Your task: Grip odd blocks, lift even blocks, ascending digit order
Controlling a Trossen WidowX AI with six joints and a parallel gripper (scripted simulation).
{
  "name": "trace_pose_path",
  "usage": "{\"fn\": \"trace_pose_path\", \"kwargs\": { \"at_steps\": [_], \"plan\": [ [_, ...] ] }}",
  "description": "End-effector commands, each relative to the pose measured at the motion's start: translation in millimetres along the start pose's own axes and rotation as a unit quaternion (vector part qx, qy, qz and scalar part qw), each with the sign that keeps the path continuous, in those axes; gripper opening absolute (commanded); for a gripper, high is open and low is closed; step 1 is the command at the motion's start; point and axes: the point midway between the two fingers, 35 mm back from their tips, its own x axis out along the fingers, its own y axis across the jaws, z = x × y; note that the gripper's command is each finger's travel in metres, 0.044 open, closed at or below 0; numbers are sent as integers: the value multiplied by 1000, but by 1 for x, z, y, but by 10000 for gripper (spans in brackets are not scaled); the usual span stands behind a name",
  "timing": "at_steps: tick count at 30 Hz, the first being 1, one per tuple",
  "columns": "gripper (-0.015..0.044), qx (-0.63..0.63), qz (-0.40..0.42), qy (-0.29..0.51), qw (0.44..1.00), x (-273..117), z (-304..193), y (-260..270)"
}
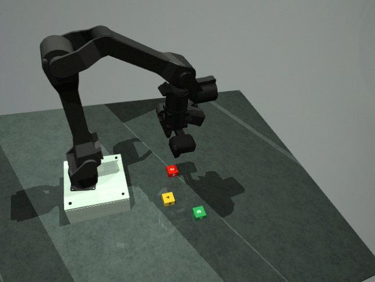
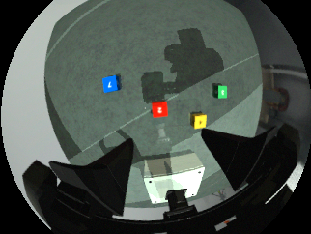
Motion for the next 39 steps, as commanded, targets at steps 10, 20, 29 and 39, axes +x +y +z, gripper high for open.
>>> {"fn": "trace_pose_path", "kwargs": {
  "at_steps": [10,20,29,39],
  "plan": [
    [400,2,0,-1,1000,-4,35,35],
    [400,2,3,-3,1000,-2,77,105],
    [400,2,3,-3,1000,-2,77,105],
    [400,2,2,-3,1000,-4,67,84]
  ]
}}
